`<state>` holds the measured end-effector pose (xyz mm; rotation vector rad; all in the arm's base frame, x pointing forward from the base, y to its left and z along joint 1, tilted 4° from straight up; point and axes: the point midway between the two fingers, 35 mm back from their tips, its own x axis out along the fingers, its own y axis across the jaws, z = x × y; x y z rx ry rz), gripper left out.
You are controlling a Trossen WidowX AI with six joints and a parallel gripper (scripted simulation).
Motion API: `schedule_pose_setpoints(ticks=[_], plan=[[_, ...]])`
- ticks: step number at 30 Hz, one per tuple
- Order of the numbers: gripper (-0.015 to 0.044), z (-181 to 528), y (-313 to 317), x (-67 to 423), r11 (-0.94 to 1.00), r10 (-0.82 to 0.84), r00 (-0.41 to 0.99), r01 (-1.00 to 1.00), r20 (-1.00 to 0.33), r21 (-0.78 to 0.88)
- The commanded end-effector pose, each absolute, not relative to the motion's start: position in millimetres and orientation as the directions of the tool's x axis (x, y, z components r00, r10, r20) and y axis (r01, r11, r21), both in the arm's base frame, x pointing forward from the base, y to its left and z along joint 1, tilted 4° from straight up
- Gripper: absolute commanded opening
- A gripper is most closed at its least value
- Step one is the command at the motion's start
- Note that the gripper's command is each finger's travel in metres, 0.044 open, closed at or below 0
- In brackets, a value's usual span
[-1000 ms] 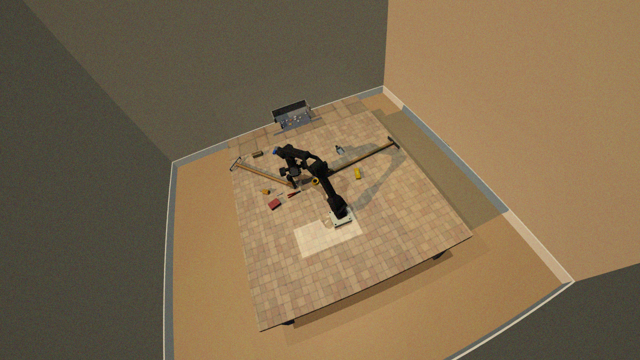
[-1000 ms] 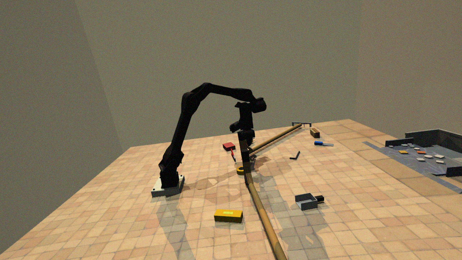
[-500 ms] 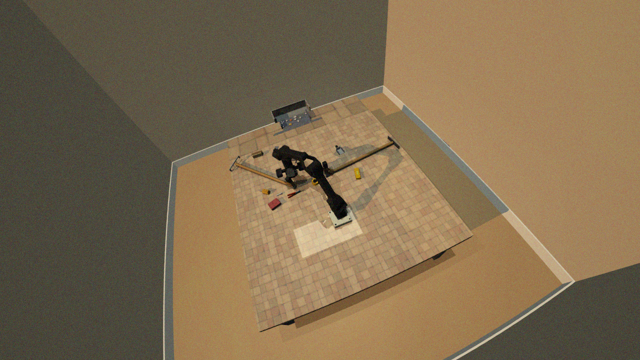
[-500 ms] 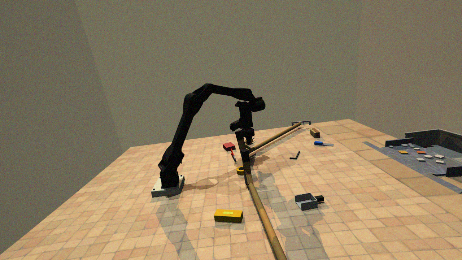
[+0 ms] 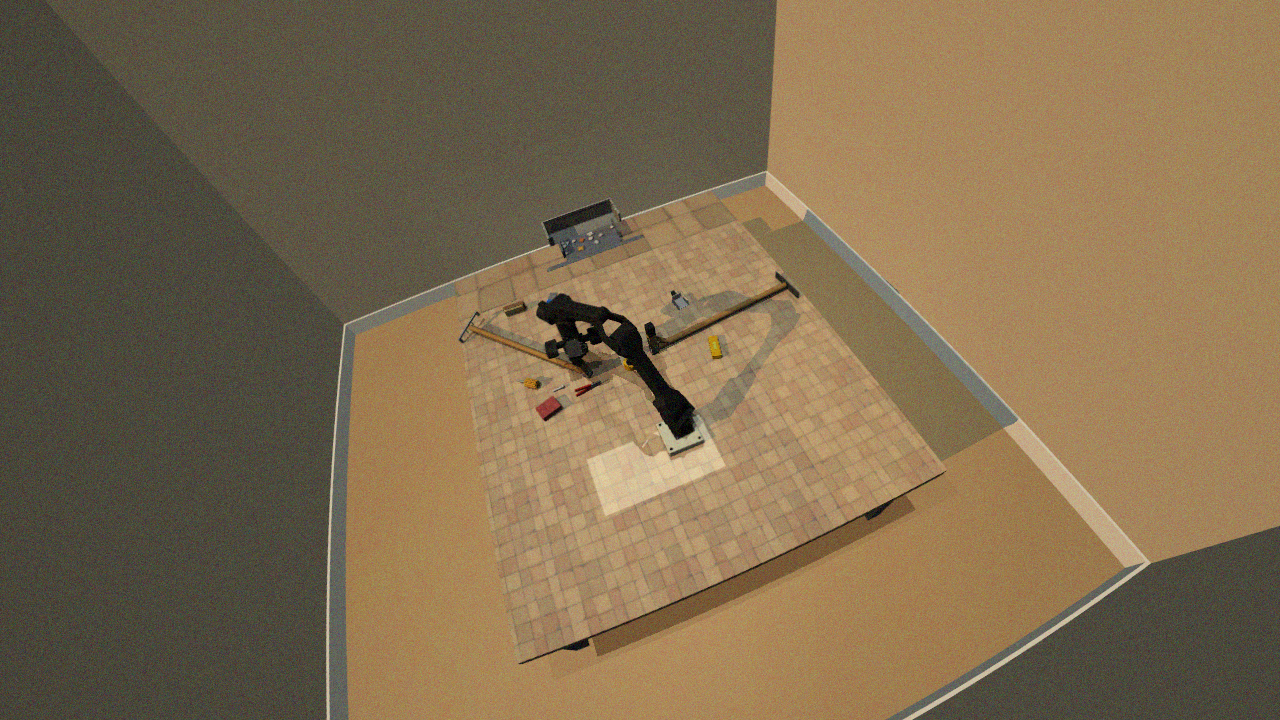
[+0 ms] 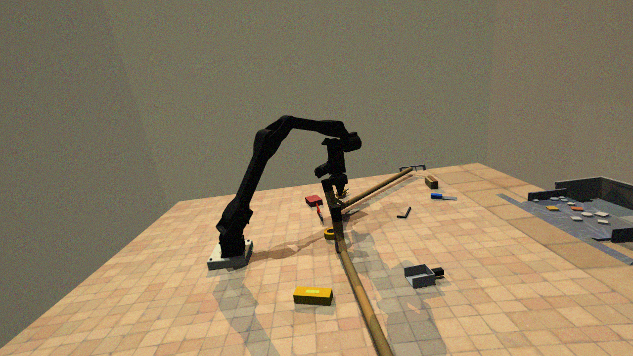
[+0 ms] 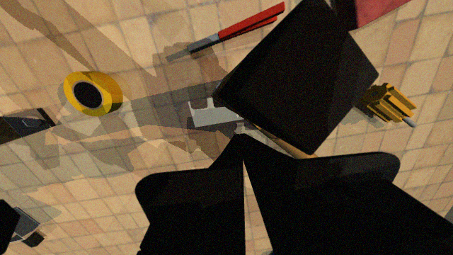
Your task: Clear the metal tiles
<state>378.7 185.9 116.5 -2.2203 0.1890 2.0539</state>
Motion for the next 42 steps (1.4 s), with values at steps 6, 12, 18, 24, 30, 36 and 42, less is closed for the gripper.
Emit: schedule_pose_setpoints(ticks=[6, 12, 18, 24, 30, 36, 42], plan=[[0.0, 117.7, 202.2, 378.8, -0.986, -0.014, 0.082, -0.167, -0.997, 0.0], [0.0, 116.9, 211.7, 378.4, -0.986, -0.014, 0.082, -0.167, -0.997, 0.0], [0.0, 116.1, 221.2, 377.6, -0.986, -0.013, 0.082, -0.167, -0.997, -0.001], [0.0, 115.1, 230.6, 376.6, -0.986, -0.012, 0.082, -0.167, -0.997, -0.002], [0.0, 119.5, 227.7, 376.7, -0.986, -0.014, 0.077, -0.165, -0.997, 0.001], [0.0, 135.5, 228.2, 375.7, -0.986, -0.014, 0.078, -0.164, -0.997, 0.001], [0.0, 151.1, 228.1, 373.8, -0.987, -0.014, 0.079, -0.164, -0.997, 0.001]])
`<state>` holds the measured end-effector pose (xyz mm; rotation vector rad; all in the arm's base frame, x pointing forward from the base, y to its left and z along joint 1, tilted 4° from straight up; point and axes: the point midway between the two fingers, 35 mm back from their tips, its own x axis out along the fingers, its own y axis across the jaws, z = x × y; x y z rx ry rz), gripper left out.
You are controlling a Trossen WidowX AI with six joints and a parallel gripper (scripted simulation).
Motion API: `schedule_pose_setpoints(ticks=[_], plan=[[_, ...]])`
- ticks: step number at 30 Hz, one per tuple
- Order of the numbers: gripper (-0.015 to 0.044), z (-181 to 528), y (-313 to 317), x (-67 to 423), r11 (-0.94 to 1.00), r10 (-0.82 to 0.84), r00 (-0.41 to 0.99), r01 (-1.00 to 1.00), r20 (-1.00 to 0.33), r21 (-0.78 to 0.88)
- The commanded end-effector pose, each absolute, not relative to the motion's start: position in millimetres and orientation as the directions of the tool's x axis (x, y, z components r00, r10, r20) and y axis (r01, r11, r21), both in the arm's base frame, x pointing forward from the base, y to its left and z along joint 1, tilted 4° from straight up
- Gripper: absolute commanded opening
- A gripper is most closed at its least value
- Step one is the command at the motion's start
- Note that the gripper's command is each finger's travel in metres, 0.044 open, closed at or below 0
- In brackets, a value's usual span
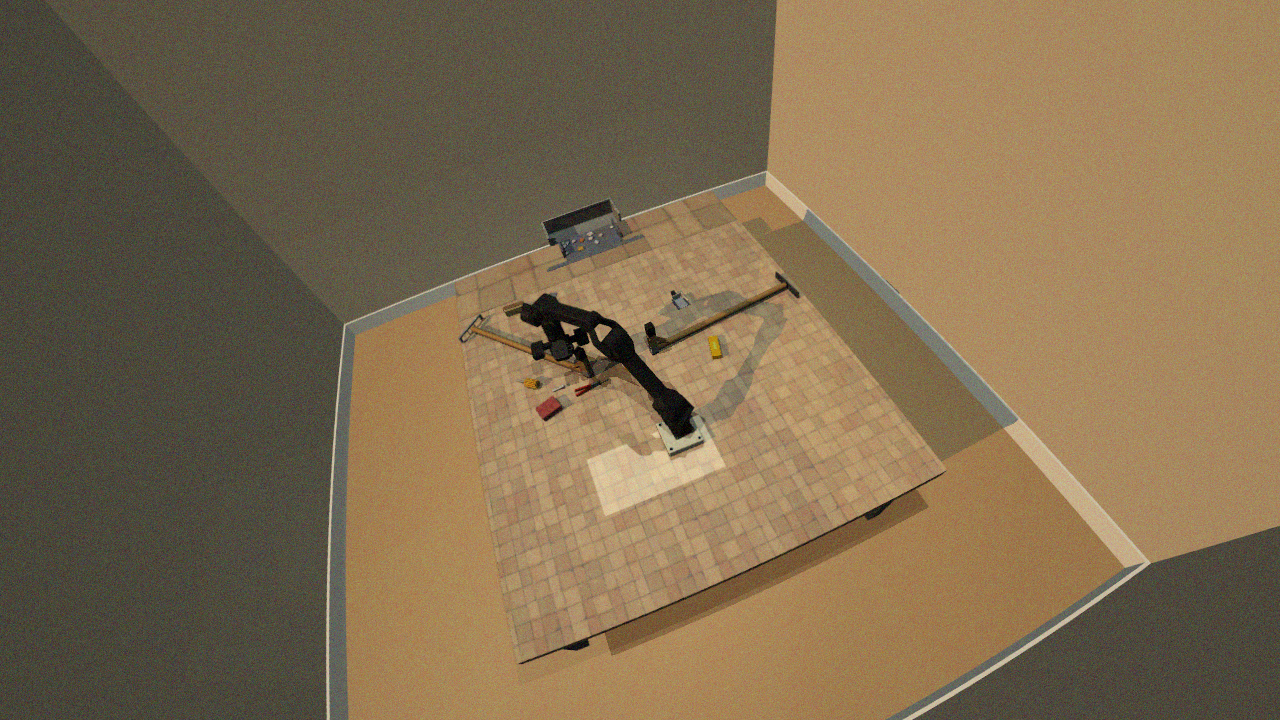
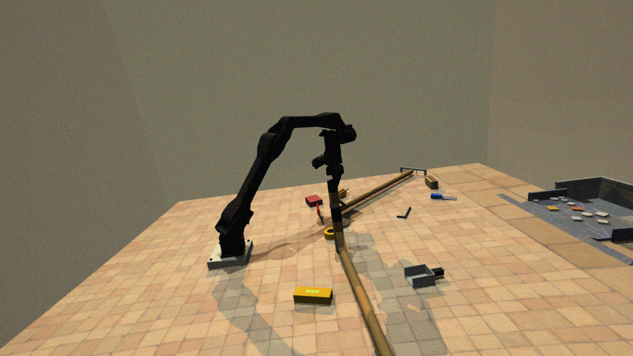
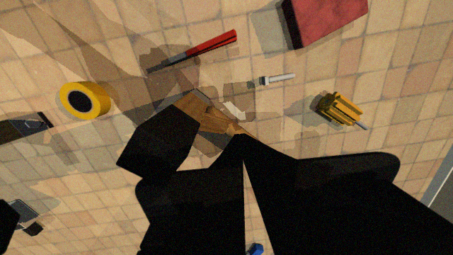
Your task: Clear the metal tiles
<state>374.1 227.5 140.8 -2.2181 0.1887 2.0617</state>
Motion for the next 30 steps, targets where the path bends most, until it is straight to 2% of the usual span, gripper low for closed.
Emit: schedule_pose_setpoints(ticks=[1, 11, 30], plan=[[0.0, 153.7, 228.0, 373.4, -0.987, -0.014, 0.079, -0.164, -0.997, 0.0], [0.0, 170.5, 223.9, 371.9, -0.985, -0.013, 0.079, -0.171, -0.997, 0.0], [0.0, 176.2, 131.2, 409.2, -0.924, -0.022, 0.079, -0.383, -0.997, -0.01]])
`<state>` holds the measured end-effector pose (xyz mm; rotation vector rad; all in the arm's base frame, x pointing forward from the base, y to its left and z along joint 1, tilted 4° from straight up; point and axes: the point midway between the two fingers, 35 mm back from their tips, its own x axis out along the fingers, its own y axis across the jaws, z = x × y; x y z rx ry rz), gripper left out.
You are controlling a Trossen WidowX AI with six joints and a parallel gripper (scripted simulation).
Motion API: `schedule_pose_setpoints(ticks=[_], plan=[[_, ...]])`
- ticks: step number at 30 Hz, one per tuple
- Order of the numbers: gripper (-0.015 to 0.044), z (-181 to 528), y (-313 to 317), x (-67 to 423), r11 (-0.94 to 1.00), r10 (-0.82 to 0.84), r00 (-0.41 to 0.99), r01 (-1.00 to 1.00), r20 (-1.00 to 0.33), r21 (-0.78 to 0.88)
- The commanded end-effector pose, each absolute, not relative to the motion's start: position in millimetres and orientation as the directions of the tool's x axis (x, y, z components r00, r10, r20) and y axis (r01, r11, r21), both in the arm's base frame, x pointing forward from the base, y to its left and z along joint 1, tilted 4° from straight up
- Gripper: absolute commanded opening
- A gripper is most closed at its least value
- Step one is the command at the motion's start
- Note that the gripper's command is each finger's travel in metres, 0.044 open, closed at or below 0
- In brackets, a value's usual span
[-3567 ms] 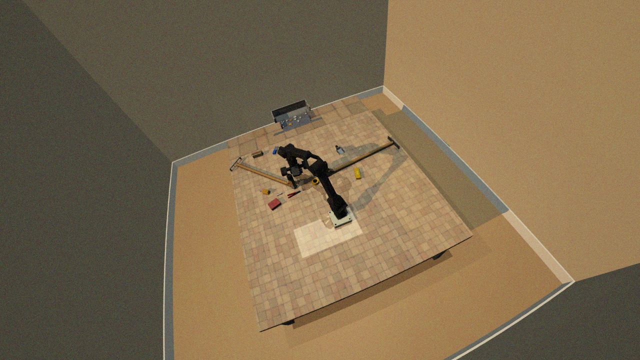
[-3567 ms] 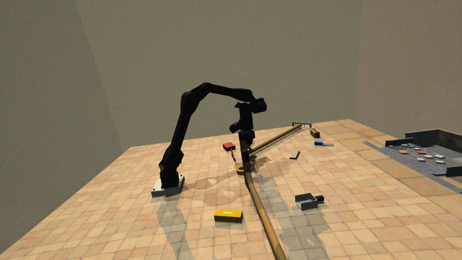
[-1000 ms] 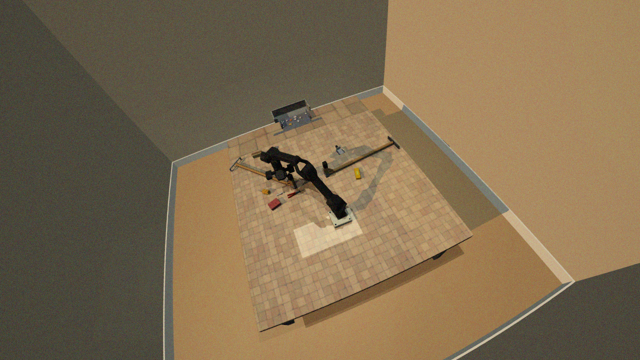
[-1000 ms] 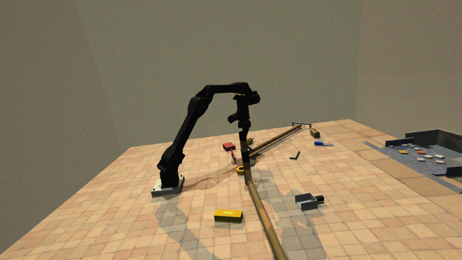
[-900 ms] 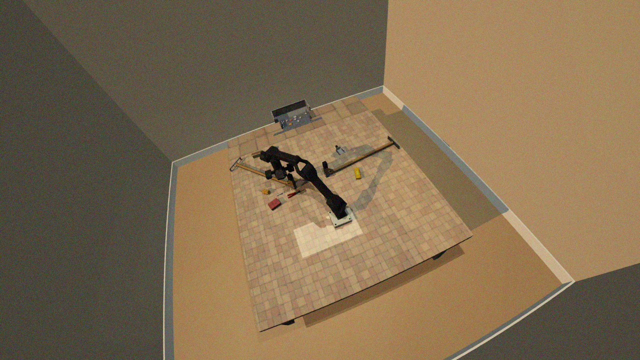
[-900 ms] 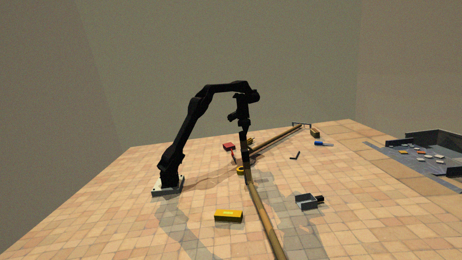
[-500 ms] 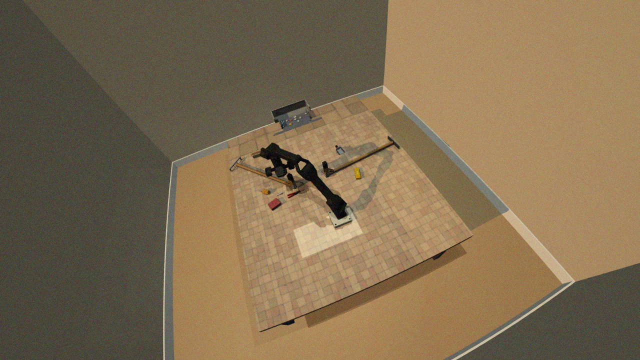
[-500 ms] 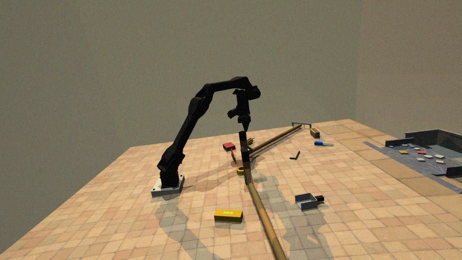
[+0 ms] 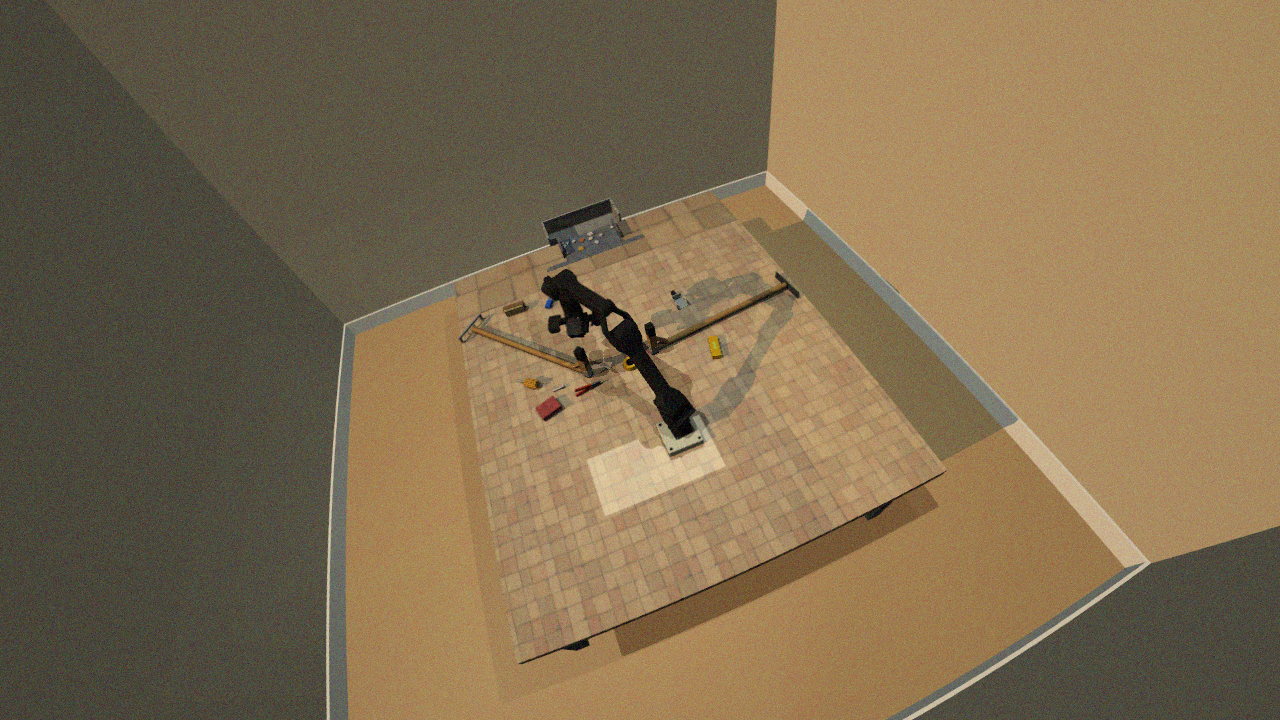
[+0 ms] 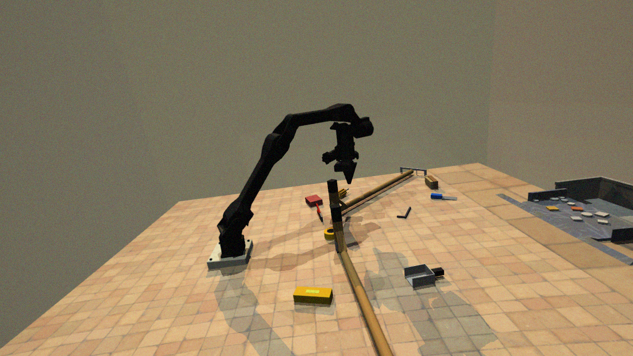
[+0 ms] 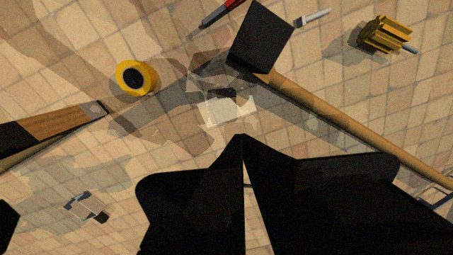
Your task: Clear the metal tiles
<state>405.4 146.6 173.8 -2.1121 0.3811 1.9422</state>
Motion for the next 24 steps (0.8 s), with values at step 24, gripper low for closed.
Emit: schedule_pose_setpoints(ticks=[24], plan=[[0.0, 183.3, 6.4, 423.8, -0.781, -0.035, 0.08, -0.624, -0.996, -0.023]])
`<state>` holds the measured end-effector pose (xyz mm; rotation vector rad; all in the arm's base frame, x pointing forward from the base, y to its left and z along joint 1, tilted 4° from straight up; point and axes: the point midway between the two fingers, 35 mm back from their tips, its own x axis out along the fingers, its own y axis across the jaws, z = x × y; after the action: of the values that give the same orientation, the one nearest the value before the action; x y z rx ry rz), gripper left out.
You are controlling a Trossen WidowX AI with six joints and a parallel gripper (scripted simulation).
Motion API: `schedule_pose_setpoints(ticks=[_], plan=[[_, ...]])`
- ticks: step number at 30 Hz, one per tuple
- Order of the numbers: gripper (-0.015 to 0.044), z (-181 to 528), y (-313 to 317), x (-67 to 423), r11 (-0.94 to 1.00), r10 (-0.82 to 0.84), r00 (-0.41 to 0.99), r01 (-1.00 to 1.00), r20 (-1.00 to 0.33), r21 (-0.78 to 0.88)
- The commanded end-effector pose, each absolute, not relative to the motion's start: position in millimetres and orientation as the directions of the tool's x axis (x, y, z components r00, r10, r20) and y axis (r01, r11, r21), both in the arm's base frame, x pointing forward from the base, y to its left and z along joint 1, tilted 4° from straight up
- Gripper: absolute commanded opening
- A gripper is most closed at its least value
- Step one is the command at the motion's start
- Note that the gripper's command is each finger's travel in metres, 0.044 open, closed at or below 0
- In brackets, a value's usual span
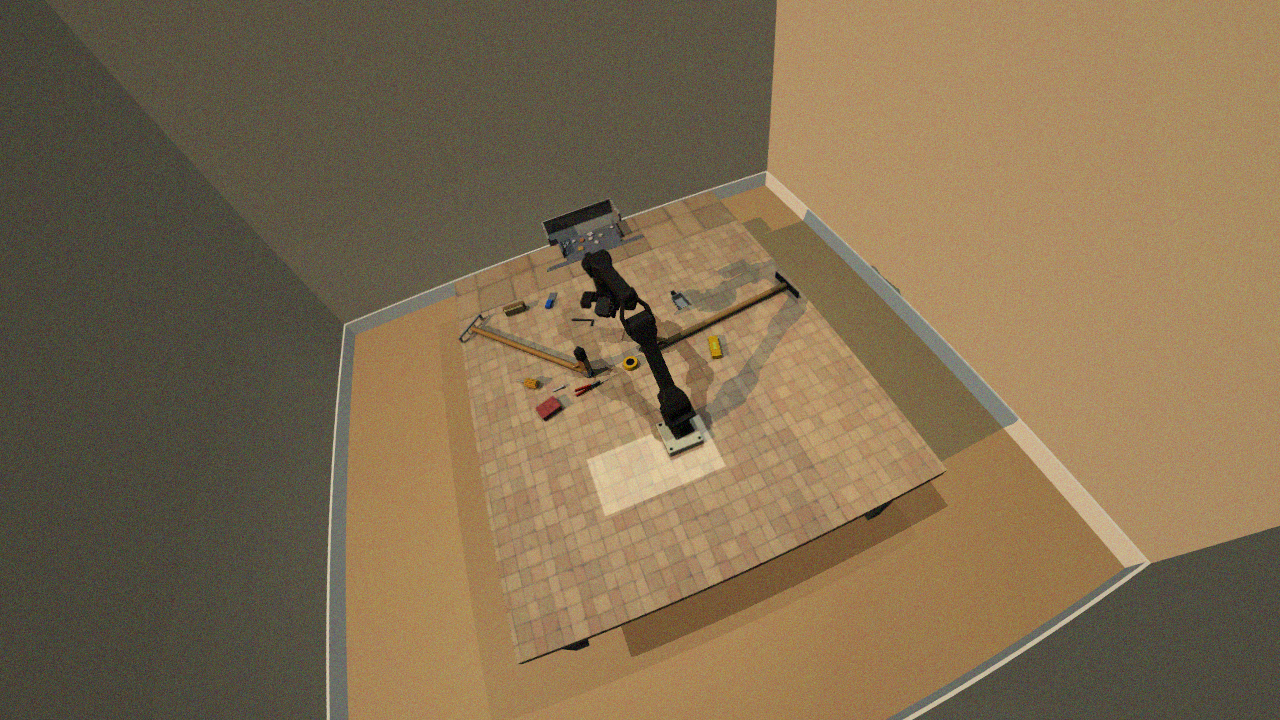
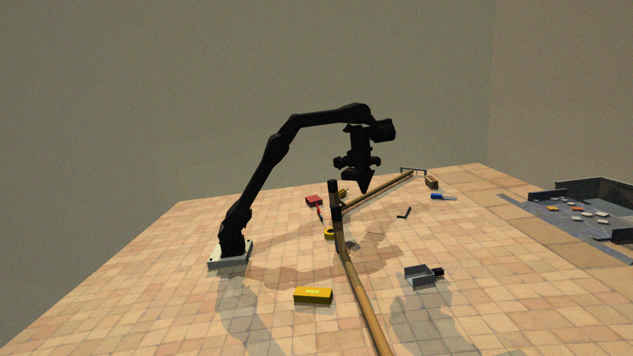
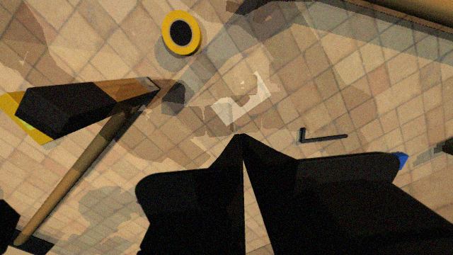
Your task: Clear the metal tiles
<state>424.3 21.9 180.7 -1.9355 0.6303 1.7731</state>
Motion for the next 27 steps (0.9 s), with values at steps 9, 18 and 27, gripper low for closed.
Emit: schedule_pose_setpoints(ticks=[9, 18, 27], plan=[[0.0, 185.9, -40.2, 419.7, -0.71, -0.04, 0.08, -0.703, -0.996, -0.027], [0.0, 188.5, -85.8, 410.5, -0.632, -0.046, 0.079, -0.774, -0.996, -0.032], [0.0, 191.0, -129.9, 396.4, -0.547, -0.053, 0.078, -0.836, -0.996, -0.037]])
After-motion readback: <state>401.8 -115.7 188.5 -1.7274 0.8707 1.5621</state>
